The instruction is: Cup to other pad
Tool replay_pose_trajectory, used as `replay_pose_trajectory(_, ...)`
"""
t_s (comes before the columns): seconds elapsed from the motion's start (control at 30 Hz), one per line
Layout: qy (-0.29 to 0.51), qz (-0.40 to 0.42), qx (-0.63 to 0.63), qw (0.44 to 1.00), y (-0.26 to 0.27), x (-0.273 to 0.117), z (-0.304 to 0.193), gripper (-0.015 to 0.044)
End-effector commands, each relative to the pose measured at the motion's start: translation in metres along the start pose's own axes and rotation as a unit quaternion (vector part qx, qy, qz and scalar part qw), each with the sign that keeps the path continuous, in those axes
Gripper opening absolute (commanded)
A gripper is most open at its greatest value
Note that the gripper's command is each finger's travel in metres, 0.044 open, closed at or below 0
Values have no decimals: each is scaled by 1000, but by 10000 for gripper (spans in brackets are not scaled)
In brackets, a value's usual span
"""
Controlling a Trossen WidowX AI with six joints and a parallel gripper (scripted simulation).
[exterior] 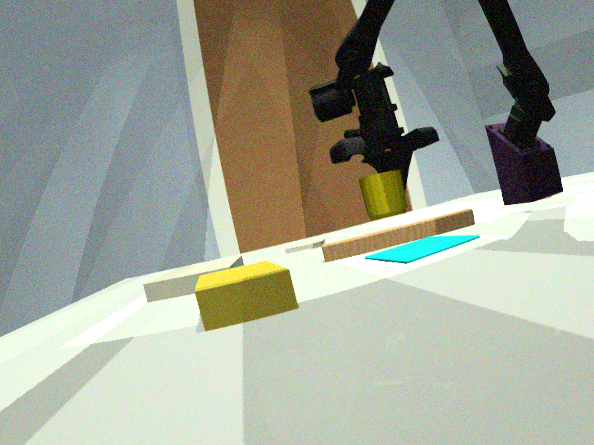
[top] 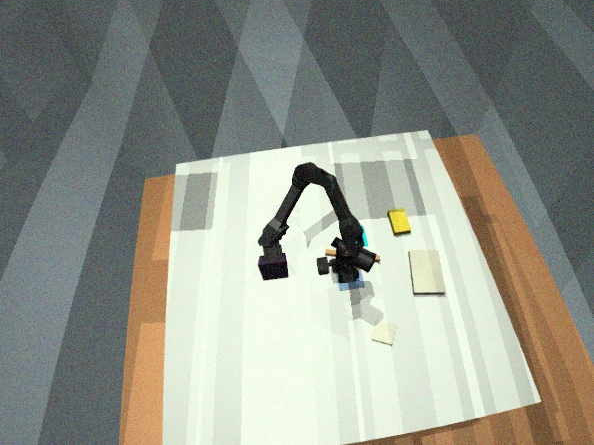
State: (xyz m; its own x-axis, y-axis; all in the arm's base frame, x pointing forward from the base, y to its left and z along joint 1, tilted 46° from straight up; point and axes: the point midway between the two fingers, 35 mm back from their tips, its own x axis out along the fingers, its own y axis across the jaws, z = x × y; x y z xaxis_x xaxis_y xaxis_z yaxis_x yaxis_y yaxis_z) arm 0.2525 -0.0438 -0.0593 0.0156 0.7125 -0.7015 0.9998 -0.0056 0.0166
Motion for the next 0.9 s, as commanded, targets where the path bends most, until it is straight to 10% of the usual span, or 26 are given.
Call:
replay_pose_trajectory(0.0,-4,2,-4,1000,0,-15,0,0)
replay_pose_trajectory(0.87,-2,3,-1,1000,2,-14,-9,0)
